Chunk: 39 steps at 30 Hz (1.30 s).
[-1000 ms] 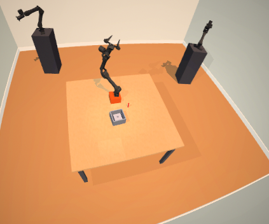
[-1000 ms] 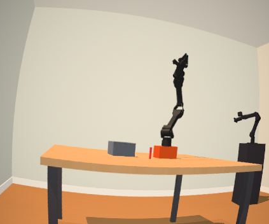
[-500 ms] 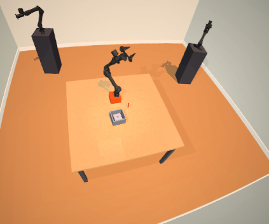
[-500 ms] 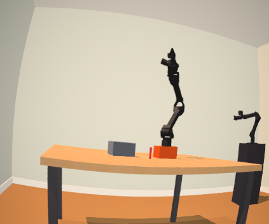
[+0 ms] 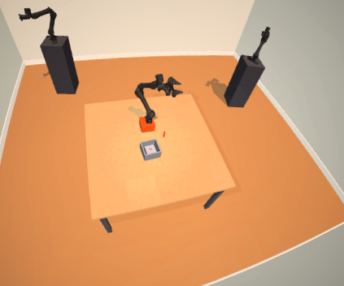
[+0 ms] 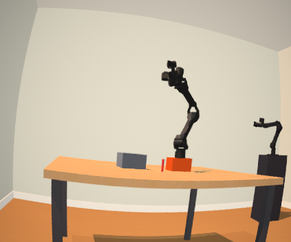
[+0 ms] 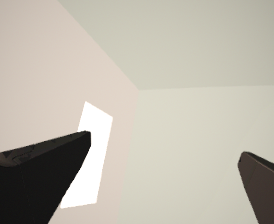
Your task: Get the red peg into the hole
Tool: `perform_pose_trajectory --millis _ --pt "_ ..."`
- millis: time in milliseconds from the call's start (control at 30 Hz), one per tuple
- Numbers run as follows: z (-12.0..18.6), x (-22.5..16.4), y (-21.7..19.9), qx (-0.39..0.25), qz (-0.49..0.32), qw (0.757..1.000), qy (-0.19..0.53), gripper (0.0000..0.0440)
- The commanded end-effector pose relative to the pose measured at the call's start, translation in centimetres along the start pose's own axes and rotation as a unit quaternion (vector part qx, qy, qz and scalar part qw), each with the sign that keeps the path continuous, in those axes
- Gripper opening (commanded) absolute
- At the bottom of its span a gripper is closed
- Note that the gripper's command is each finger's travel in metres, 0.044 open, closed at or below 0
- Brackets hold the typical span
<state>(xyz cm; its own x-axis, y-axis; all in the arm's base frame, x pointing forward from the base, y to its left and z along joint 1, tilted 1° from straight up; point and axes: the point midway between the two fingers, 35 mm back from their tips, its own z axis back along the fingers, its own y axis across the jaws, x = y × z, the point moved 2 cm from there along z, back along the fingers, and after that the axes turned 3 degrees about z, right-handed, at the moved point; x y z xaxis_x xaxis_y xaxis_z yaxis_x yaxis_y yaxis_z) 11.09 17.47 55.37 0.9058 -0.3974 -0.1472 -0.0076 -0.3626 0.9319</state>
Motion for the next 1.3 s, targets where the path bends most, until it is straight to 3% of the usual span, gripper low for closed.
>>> perform_pose_trajectory --millis 0,300,600,933,1267 --pt "-1.4 2.1 -3.7 -0.054 0.003 0.998 -0.037 0.044" --pt "-2.5 6.4 -12.8 -0.191 0.005 0.975 -0.112 0.044" --pt "-1.2 9.9 -21.5 -0.33 0.004 0.929 -0.167 0.044" --pt "2.7 12.2 -29.8 -0.481 -0.005 0.852 -0.207 0.044" --pt "8.1 13.0 -36.2 -0.62 -0.028 0.751 -0.228 0.044"
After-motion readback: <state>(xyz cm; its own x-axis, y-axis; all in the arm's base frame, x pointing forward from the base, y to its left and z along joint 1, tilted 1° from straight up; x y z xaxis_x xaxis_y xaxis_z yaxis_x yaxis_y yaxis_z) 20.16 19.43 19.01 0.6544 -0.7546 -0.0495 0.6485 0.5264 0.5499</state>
